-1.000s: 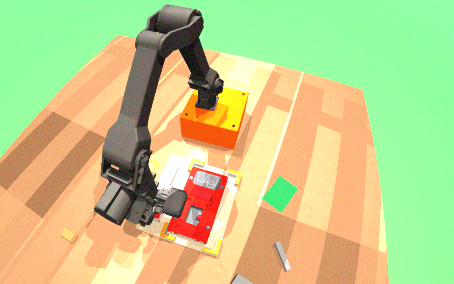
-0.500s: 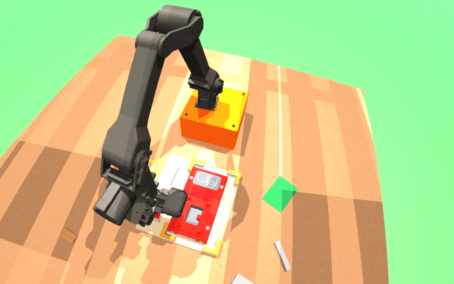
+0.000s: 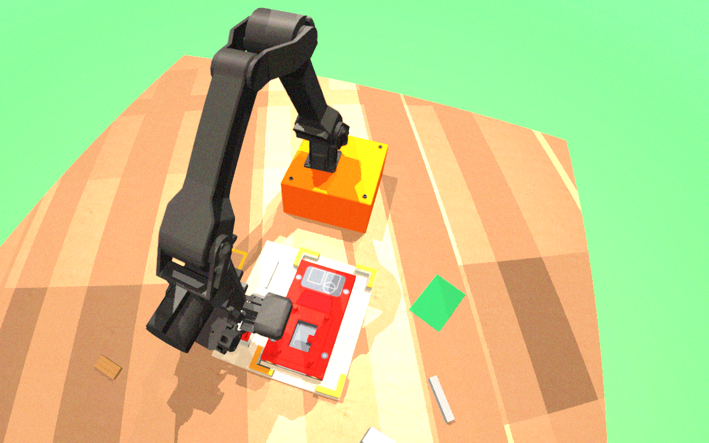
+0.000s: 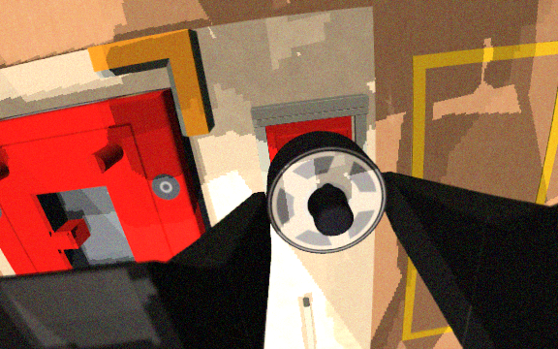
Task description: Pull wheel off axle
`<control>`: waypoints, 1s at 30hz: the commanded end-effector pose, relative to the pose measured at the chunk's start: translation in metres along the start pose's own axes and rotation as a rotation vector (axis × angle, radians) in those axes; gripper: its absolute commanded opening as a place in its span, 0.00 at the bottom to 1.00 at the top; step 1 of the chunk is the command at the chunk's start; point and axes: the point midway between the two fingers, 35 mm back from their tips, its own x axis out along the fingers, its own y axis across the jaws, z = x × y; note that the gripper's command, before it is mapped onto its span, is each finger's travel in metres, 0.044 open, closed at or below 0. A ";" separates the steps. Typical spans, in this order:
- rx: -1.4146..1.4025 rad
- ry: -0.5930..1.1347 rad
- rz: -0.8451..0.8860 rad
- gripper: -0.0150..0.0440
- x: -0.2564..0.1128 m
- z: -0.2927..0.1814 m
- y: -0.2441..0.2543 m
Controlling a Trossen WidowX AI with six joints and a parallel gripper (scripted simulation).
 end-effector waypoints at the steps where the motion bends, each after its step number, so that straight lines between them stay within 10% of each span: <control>1: 0.002 -0.005 -0.001 0.25 -0.009 -0.001 0.000; 30: 0.003 -0.007 -0.001 0.25 -0.019 -0.001 0.000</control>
